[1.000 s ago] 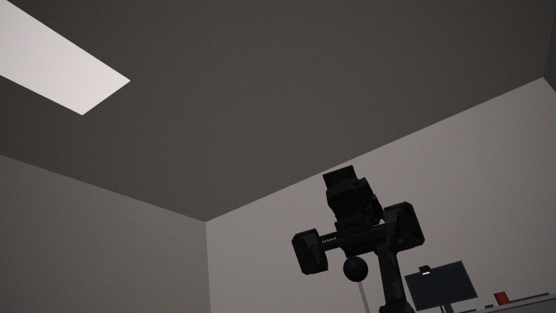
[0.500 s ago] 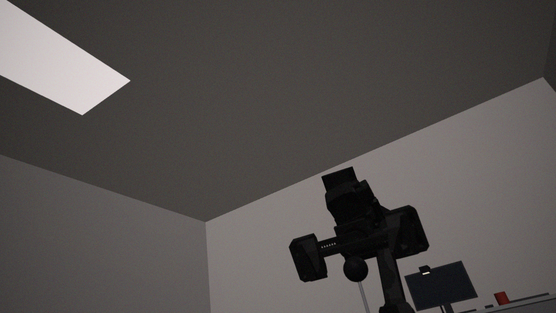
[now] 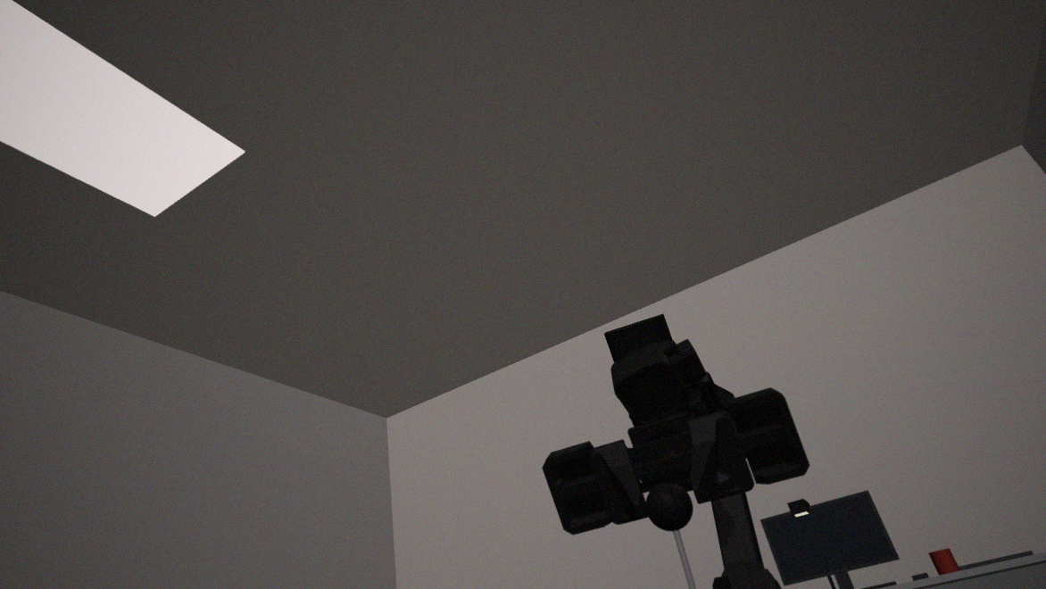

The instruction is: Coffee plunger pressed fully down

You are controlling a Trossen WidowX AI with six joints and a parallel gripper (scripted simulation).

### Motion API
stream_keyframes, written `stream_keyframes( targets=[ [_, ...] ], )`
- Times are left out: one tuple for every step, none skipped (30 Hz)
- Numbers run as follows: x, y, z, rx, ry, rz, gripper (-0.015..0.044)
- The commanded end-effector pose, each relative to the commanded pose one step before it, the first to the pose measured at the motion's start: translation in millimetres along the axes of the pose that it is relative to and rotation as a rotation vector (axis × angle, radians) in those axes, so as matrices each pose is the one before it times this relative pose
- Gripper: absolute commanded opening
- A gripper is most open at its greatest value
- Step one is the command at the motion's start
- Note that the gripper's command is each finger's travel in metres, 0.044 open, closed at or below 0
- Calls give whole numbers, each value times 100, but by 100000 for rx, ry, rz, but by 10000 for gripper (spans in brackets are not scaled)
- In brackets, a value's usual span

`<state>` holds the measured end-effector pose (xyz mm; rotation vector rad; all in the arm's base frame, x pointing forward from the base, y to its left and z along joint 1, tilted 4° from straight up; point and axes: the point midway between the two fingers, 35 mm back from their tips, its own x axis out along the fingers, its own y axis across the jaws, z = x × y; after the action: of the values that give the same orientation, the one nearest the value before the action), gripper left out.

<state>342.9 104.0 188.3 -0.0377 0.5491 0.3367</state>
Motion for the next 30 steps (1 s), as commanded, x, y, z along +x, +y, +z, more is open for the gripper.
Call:
stream_keyframes(
  targets=[
    [19,-70,66,545,-329,-496,118],
    [0,0,0,0,0,0,118],
    [0,0,0,0,0,0,118],
    [0,0,0,0,0,0,118],
    [0,0,0,0,0,0,118],
    [0,0,0,0,0,0,118],
    [0,0,0,0,0,0,118],
    [0,0,0,0,0,0,118],
    [19,0,-20,0,0,0,118],
    [37,-1,-40,0,-1,0,118],
    [56,-1,-61,0,-1,0,118],
    [73,-2,-80,0,-2,0,118],
    [90,-2,-99,0,-2,0,118],
    [104,-2,-116,1,-2,0,118],
    [109,-2,-123,1,-2,0,118],
    [110,-2,-124,1,-2,0,118],
    [111,-2,-127,1,-2,0,118],
    [111,-2,-127,1,-2,0,118],
    [111,-2,-128,1,-2,0,118],
    [110,-1,-128,1,-2,0,118],
    [110,-1,-128,1,-2,0,118],
    [107,-1,-126,1,-2,0,118],
    [107,-1,-126,1,-2,0,118],
    [107,-1,-127,1,-2,0,118],
    [106,-1,-127,1,-2,0,118],
    [106,0,-127,1,-2,0,118],
    [106,0,-127,1,-2,0,118],
    [105,0,-127,1,-2,0,118],
    [105,0,-128,1,-2,0,118],
    [104,0,-128,1,-2,0,118]
  ],
)
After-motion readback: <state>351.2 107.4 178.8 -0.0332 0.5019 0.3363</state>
